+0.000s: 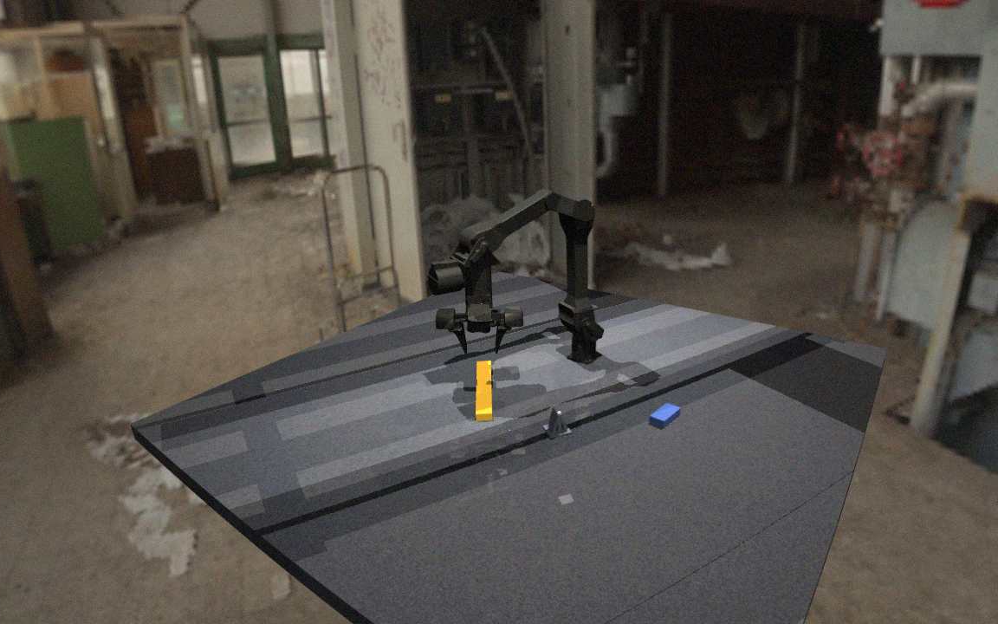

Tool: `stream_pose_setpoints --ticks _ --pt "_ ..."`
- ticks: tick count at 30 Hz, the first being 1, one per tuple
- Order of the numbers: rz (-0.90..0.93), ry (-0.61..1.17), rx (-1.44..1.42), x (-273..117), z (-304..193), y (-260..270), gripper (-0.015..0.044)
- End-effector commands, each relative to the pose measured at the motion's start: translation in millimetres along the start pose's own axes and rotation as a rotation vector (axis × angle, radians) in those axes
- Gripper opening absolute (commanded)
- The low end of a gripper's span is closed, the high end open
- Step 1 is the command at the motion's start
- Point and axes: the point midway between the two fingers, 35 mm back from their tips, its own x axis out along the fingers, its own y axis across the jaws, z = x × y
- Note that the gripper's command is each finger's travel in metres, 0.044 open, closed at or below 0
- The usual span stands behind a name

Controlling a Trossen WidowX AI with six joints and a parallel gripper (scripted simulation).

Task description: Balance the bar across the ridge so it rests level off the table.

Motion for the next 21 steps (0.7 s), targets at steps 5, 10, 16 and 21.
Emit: stream_pose_setpoints --ticks 5,10,16,21 --pt "0.015 -0.003 -0.011 30.4 2.7 1.5 0.0315" --pt "0.015 -0.003 -0.011 48.0 2.3 2.7 0.0315" --pt "0.015 -0.003 -0.011 48.8 2.3 2.7 0.0315" --pt "0.015 -0.003 -0.011 54.9 2.4 2.6 0.0315"
